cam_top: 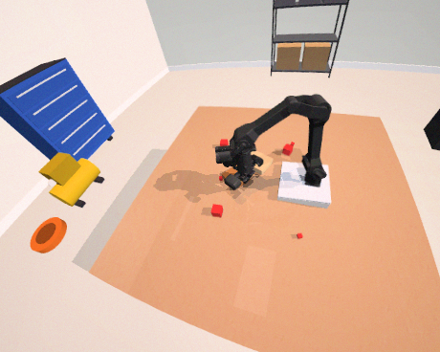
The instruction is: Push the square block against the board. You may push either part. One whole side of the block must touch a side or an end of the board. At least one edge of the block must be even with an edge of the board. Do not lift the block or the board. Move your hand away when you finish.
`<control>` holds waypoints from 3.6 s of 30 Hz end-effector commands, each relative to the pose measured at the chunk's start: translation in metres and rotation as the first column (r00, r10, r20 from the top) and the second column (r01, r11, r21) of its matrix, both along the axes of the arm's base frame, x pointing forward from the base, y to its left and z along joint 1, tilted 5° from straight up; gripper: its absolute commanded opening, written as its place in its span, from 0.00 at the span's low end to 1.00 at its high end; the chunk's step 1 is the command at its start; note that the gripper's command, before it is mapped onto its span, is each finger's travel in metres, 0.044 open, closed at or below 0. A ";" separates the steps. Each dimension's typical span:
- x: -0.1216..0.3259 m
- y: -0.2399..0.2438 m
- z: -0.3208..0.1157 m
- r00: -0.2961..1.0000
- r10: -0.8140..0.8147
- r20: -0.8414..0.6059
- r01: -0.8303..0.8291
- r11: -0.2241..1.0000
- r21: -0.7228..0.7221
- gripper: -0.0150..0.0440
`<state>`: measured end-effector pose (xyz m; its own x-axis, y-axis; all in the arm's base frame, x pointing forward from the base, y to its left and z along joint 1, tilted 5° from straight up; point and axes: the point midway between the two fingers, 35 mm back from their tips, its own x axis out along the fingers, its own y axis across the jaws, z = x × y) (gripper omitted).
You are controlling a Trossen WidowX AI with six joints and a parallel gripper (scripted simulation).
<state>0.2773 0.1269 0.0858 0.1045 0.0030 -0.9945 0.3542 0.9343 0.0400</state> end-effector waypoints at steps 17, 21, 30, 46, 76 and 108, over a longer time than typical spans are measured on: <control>0.042 0.017 0.007 0.772 0.636 -0.020 -0.635 0.769 -0.072 0.25; 0.050 0.020 0.007 0.677 0.736 -0.029 -0.735 0.673 -0.083 0.25; 0.068 0.027 0.007 0.419 0.906 -0.057 -0.905 0.412 -0.104 0.25; 0.086 0.032 -0.036 0.206 0.975 -0.080 -0.974 0.196 -0.113 0.25; 0.072 0.002 -0.050 0.206 0.975 -0.083 -0.974 0.196 -0.112 0.25; 0.053 -0.041 -0.052 0.206 0.975 -0.087 -0.974 0.196 -0.111 0.25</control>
